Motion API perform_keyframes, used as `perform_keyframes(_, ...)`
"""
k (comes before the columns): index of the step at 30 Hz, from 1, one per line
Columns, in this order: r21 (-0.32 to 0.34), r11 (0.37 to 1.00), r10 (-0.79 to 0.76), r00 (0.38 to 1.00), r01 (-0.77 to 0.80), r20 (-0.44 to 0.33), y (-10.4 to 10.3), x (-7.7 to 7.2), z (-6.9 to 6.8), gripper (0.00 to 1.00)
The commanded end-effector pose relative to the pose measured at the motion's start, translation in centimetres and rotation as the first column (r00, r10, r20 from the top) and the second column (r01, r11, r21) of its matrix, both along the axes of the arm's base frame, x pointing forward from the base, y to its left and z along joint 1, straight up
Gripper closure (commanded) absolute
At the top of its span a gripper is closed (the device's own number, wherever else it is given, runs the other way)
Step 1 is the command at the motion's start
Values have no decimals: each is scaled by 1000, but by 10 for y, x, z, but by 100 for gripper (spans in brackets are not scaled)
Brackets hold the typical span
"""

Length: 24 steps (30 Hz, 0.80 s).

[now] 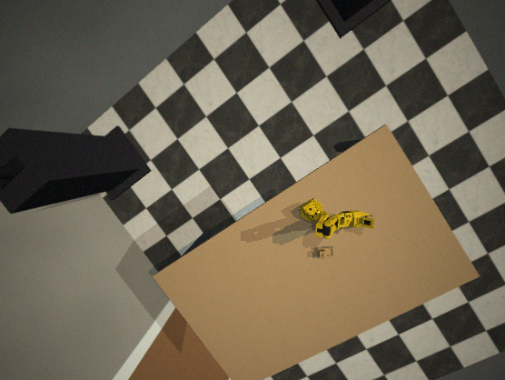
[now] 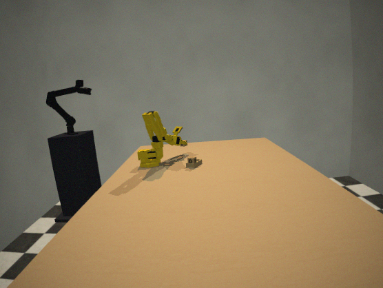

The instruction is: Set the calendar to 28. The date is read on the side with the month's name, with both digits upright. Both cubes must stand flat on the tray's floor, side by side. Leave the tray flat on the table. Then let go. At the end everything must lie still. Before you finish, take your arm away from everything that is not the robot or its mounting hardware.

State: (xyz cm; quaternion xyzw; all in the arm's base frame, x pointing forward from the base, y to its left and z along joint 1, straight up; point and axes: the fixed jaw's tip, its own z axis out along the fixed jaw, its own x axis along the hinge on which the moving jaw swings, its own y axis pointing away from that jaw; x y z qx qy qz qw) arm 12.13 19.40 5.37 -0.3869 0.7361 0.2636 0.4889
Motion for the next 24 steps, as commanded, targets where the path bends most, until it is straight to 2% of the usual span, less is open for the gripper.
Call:
perform_keyframes(1, 23, 1000, -3, 1000, 3, 24, 1, 2, 5, 100)
perform_keyframes(24, 23, 1000, -3, 1000, 3, 24, 1, 2, -3, 100)
